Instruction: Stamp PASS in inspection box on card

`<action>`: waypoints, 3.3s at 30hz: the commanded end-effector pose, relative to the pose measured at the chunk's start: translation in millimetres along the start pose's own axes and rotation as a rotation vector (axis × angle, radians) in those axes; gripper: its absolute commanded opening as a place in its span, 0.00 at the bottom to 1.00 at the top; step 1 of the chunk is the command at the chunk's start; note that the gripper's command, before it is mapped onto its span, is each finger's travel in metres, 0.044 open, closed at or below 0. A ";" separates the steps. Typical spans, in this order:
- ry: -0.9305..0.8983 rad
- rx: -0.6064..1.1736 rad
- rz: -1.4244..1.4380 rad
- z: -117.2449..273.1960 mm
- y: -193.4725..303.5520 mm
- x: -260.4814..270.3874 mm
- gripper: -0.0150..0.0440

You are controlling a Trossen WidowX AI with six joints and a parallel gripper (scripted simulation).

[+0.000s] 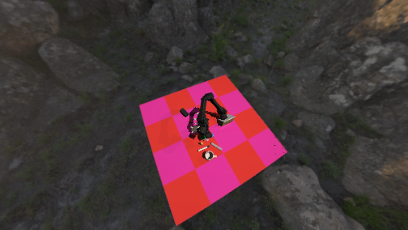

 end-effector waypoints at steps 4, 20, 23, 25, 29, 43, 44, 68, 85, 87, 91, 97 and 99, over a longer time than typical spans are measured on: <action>-0.003 -0.006 -0.025 8.5 -0.6 0.0 0.25; 0.032 -0.046 -0.561 12.9 -10.8 -41.0 0.25; 0.038 -0.056 -0.663 13.6 -12.1 -48.9 0.25; 0.042 -0.062 -0.731 14.1 -13.0 -54.3 0.25; 0.049 -0.076 -0.867 15.0 -14.3 -65.1 0.25; 0.070 -0.134 -1.343 17.9 -16.4 -103.4 0.25; 0.071 -0.138 -1.377 18.1 -16.4 -106.2 0.25; 0.073 -0.151 -1.461 7.7 -16.9 -114.0 0.25; 0.073 -0.152 -1.461 -3.5 -17.0 -115.1 0.25; 0.073 -0.152 -1.461 -4.8 -17.0 -115.2 0.25; 0.073 -0.152 -1.461 -7.4 -16.9 -115.5 0.25; 0.073 -0.152 -1.461 -11.3 -16.8 -115.9 0.25; 0.073 -0.152 -1.461 -12.7 -16.7 -116.0 0.25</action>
Point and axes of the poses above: the point midway between the two fingers, 35 mm back from their tips, its own z axis back along the fingers, its own x axis across the jaws, y = z × x, the point moved 7 cm from there along z, back along the fingers, and after that the axes turned 15 degrees about z, right-handed, at the moved point
